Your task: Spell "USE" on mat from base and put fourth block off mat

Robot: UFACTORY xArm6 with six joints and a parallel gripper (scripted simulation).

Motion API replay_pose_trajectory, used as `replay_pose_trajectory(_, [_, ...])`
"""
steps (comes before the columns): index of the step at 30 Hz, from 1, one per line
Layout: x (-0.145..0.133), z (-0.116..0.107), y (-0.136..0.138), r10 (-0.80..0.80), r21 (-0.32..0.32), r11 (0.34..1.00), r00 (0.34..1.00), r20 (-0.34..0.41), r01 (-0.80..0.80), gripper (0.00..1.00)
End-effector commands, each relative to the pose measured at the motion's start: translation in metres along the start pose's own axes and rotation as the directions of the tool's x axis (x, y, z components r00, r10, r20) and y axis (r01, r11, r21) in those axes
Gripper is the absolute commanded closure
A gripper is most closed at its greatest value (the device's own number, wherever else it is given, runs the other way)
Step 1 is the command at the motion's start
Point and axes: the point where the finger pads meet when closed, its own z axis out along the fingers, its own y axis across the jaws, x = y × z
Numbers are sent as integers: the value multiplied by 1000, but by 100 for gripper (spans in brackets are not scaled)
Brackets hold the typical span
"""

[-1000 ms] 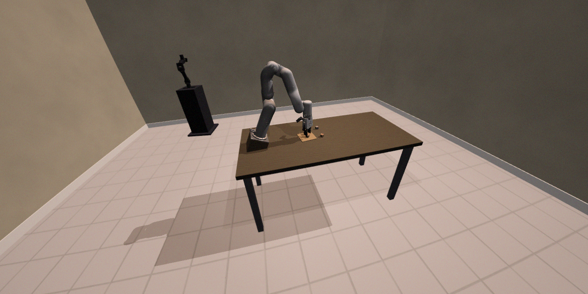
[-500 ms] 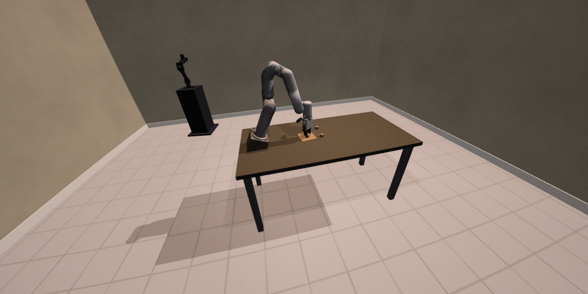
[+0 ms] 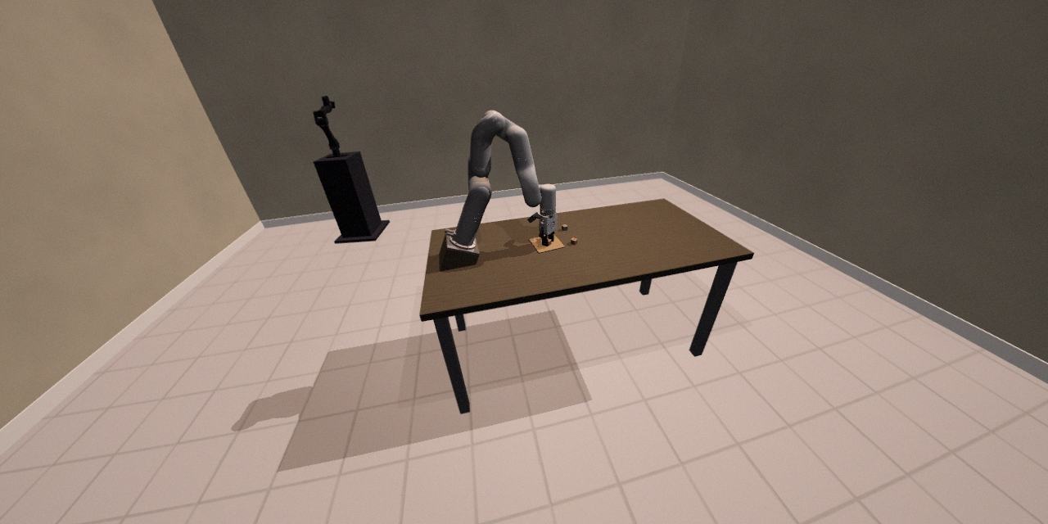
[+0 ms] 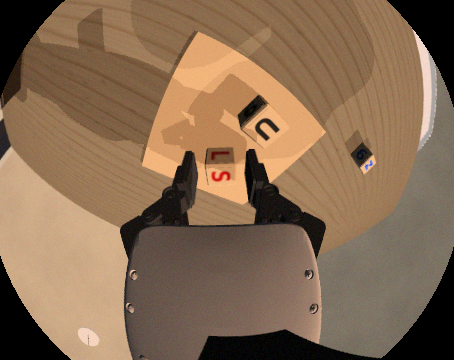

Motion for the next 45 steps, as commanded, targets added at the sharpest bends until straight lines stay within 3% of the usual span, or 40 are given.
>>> replay_pose_trajectory(1, [-1, 2, 1, 0, -3, 1000, 1000, 2, 0, 48])
replay_pose_trajectory(40, [-1, 3, 1, 0, -3, 1000, 1000, 2, 0, 48])
replay_pose_trajectory(41, [-1, 3, 1, 0, -3, 1000, 1000, 2, 0, 58])
replay_pose_trajectory(45, [-1, 3, 1, 0, -3, 1000, 1000, 2, 0, 58])
